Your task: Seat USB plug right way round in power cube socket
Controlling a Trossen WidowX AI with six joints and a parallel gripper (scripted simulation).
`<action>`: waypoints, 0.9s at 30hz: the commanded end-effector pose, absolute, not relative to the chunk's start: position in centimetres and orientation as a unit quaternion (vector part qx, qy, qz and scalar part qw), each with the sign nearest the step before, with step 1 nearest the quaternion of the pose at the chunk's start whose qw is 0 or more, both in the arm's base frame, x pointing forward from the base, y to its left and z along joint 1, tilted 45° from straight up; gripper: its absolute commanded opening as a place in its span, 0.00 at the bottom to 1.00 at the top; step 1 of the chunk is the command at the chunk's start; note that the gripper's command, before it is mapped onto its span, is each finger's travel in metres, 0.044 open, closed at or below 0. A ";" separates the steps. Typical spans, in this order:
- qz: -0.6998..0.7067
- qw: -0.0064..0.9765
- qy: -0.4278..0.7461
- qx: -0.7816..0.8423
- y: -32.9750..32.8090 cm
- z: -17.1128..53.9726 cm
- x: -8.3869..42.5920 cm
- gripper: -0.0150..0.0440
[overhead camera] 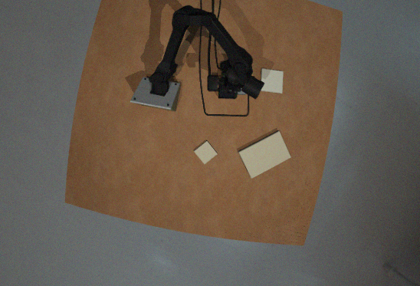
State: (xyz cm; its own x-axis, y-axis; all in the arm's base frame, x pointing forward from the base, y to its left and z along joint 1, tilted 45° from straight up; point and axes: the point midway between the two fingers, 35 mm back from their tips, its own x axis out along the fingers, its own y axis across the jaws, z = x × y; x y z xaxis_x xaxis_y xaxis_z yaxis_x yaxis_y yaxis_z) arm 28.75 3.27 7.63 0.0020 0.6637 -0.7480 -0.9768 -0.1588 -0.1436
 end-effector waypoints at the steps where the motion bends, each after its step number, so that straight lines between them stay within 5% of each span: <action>1: 0.671 0.612 0.221 -0.355 3.3 7.5 28.7 0.25; 27: 0.671 0.612 0.221 -0.355 3.5 7.3 28.7 0.25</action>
